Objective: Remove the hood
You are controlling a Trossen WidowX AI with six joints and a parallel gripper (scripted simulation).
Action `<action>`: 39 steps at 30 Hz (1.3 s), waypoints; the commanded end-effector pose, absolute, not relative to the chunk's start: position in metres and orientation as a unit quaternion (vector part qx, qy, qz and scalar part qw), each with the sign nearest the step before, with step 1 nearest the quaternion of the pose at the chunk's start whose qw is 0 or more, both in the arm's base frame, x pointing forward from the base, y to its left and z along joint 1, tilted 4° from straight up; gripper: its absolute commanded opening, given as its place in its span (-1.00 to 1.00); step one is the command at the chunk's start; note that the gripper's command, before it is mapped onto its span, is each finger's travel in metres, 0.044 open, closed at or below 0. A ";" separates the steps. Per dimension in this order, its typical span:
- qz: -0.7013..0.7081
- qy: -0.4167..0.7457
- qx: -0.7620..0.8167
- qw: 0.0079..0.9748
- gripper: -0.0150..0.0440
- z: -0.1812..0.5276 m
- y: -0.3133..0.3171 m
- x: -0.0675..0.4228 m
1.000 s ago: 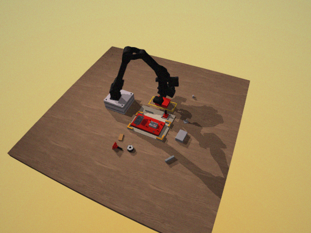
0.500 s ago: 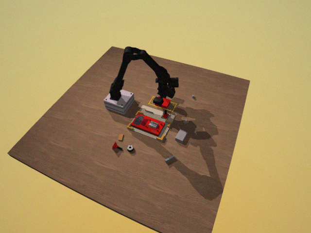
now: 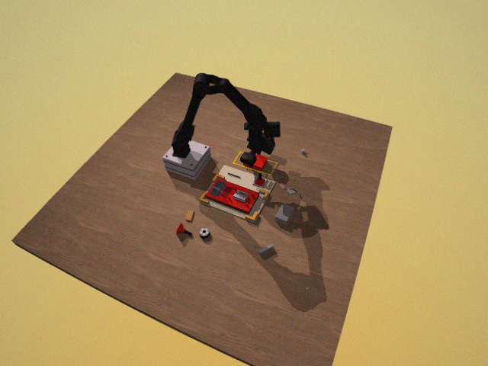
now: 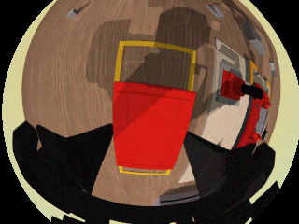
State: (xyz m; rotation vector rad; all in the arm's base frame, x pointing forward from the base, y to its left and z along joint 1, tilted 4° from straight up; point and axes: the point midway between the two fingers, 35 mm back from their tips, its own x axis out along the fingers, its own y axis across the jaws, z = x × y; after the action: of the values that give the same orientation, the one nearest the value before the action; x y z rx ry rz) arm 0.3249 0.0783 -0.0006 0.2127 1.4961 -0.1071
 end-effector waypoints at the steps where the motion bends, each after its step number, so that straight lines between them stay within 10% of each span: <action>1: -0.049 0.678 0.096 0.727 1.00 0.007 0.078 0.325; 39: -0.050 0.678 0.095 0.727 1.00 0.070 0.074 0.320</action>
State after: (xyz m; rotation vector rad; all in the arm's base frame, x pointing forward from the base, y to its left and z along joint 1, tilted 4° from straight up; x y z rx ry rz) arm 0.3200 0.0749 0.0699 0.2158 1.4939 -0.1099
